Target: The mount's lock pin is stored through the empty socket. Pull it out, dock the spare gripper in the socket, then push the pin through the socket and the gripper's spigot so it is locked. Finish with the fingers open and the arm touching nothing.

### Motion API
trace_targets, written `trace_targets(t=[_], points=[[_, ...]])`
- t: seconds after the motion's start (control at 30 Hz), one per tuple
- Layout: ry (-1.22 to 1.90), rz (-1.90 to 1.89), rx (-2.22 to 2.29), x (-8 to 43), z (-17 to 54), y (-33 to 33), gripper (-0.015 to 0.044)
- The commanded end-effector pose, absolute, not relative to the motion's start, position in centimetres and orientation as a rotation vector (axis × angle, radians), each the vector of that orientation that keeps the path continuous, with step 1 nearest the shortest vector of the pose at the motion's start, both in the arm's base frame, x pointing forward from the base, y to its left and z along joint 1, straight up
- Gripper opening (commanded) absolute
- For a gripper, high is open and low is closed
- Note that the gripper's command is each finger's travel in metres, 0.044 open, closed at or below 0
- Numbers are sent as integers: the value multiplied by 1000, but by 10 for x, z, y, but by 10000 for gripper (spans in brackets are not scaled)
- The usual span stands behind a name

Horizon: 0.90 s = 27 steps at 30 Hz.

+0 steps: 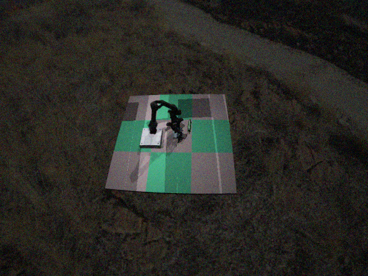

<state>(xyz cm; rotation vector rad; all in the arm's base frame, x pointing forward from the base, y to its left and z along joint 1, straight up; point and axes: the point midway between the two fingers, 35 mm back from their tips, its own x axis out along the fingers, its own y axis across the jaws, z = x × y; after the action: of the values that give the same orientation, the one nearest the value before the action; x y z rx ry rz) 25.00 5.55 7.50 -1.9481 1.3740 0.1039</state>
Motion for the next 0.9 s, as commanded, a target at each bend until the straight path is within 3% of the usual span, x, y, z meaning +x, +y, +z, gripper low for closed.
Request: trace_targets(t=[0.0, 0.53, 0.87], points=[[1368, 93, -1961, 254, 72, 55, 0], [1377, 102, -1959, 253, 69, 55, 0], [1377, 102, -1959, 253, 69, 55, 263]])
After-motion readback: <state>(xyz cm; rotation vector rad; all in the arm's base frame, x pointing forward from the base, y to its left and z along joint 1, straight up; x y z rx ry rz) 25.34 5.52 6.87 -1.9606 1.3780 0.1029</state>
